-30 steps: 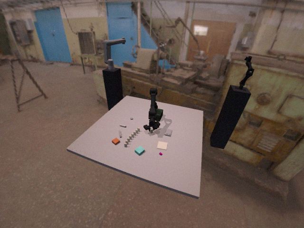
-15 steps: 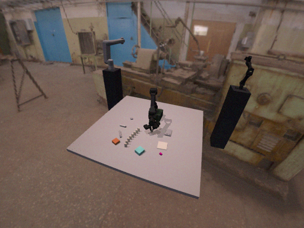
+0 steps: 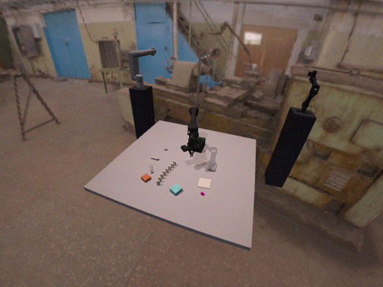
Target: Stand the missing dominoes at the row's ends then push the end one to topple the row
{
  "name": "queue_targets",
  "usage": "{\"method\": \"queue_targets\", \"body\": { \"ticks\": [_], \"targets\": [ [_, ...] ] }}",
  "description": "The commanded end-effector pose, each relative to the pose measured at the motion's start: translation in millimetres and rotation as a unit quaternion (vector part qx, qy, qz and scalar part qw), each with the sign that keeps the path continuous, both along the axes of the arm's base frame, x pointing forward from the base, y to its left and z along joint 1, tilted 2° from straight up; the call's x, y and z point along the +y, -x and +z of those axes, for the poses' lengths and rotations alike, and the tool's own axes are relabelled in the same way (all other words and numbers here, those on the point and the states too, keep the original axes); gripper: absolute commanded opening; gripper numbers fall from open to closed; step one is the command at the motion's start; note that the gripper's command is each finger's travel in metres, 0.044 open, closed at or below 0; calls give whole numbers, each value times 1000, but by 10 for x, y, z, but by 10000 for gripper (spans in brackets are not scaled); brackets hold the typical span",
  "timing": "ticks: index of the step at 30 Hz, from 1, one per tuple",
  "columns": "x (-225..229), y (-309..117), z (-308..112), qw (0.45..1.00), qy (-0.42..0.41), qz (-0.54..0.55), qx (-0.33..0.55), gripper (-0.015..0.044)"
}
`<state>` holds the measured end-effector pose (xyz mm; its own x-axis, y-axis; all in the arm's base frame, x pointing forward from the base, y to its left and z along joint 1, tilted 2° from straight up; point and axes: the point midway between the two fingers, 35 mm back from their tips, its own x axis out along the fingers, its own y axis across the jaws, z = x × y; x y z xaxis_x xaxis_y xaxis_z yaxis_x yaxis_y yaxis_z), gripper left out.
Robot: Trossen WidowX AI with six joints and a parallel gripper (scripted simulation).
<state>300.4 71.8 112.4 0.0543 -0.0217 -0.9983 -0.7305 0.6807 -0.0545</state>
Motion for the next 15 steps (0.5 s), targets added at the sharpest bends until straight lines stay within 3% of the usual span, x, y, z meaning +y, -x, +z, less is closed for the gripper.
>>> {"method": "queue_targets", "body": {
  "ticks": [1,5,10,15],
  "targets": [
    [-100,-4,59,999,1,-34,-1,107],
    [-657,-29,75,973,-8,-232,-6,107],
    [-1342,84,93,884,-18,-467,-14,107],
    [-1431,111,95,868,-20,-496,-15,107]
  ]
}}
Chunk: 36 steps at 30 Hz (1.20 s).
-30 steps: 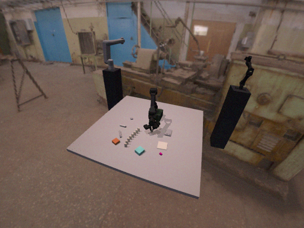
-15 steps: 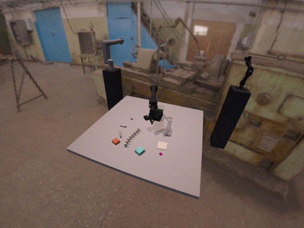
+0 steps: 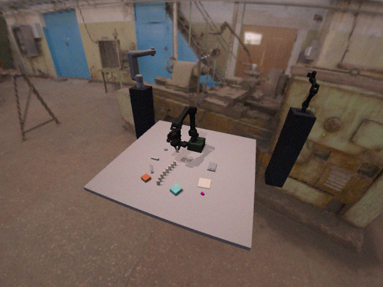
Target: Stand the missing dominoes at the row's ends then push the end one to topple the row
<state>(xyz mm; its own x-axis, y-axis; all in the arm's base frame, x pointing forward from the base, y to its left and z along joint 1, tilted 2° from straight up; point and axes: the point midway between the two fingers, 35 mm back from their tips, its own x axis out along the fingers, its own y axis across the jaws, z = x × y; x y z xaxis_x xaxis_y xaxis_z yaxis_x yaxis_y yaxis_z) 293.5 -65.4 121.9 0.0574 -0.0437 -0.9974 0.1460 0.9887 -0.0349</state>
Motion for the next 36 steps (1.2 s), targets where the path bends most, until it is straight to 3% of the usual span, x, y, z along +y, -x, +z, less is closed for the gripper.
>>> {"method": "queue_targets", "body": {
  "ticks": [1,7,27,36],
  "targets": [
    [-59,42,0,999,-4,-37,0,107],
    [-63,30,-41,999,-4,-37,0,107],
    [-109,-30,-1260,999,-4,-37,0,107],
    [-109,-22,-1298,999,-4,-37,0,107]
  ]
}}
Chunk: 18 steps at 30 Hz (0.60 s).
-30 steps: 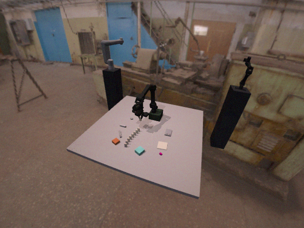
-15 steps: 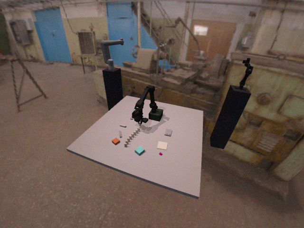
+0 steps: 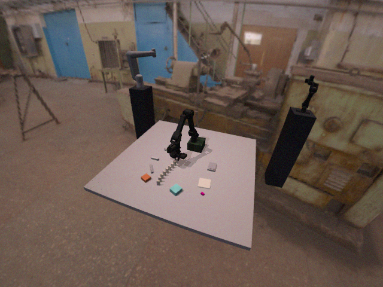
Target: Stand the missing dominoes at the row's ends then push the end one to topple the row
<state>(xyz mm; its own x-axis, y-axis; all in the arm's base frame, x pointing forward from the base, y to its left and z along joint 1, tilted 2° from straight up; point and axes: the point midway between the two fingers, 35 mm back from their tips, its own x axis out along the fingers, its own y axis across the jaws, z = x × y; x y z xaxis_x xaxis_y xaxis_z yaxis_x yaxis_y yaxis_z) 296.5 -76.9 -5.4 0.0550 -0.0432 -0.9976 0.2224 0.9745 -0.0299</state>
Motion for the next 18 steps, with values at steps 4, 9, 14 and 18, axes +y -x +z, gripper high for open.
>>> {"method": "queue_targets", "body": {
  "ticks": [4,9,14,18],
  "targets": [
    [7,8,-25,1000,-2,2,0,107],
    [7,8,-25,1000,-2,2,0,212],
    [7,8,-25,1000,-2,2,0,343],
    [7,8,-25,1000,-2,2,0,440]
  ]
}}
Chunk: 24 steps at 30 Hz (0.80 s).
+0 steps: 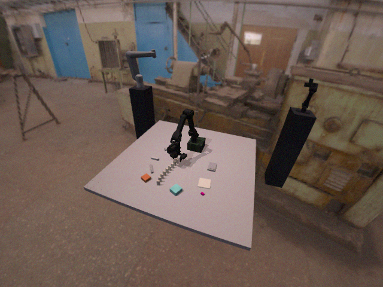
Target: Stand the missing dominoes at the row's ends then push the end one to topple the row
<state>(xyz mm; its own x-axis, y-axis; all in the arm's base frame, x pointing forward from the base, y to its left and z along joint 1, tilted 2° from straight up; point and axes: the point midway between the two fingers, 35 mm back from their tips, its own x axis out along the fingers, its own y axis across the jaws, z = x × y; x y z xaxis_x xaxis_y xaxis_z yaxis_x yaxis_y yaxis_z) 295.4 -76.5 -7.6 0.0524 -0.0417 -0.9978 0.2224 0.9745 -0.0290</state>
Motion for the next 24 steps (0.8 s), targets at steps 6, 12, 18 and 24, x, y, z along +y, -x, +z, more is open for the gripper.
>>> {"method": "queue_targets", "body": {
  "ticks": [6,12,18,24],
  "targets": [
    [2,-52,445,1000,-1,1,-1,440],
    [48,61,1281,1000,0,0,0,440],
    [49,65,1295,1000,0,0,0,440],
    [59,141,1109,976,11,219,9,282]
  ]
}}
